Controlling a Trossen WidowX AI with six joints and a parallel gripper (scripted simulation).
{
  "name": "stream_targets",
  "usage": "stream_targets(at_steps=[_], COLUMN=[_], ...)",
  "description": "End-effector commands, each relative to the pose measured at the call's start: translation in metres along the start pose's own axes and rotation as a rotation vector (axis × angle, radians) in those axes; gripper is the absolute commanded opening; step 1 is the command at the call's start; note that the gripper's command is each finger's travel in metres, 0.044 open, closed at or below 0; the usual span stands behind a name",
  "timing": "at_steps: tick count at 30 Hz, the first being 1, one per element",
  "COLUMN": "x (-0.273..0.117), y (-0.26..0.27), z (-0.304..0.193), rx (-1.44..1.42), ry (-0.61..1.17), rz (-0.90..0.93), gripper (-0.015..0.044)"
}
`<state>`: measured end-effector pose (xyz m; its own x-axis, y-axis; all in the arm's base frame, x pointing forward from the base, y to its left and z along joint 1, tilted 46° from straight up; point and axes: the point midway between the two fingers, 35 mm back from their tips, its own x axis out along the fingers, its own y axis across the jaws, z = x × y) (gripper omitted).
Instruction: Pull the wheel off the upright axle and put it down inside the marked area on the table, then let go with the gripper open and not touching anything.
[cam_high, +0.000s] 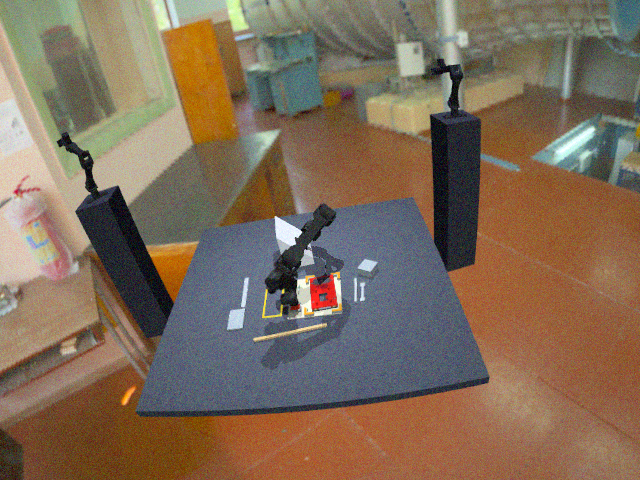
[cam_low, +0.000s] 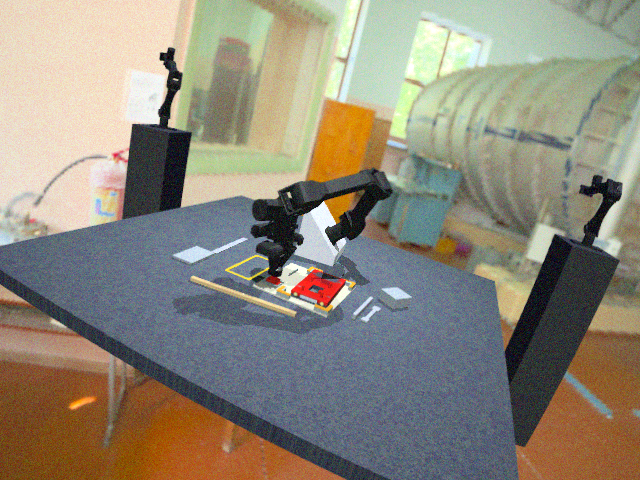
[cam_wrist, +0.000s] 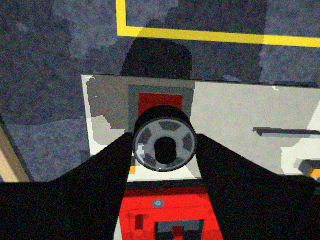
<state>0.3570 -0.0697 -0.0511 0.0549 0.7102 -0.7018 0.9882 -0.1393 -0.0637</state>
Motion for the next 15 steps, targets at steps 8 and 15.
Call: stream_targets(at_steps=[8, 15], x=[-0.0053, -0.0076], y=[-0.0003, -0.0003], z=[0.0005, 0.0006], rx=[-0.002, -0.001], ry=[-0.002, -0.002], rz=[0.001, 0.001], gripper=[0.0, 0.0])
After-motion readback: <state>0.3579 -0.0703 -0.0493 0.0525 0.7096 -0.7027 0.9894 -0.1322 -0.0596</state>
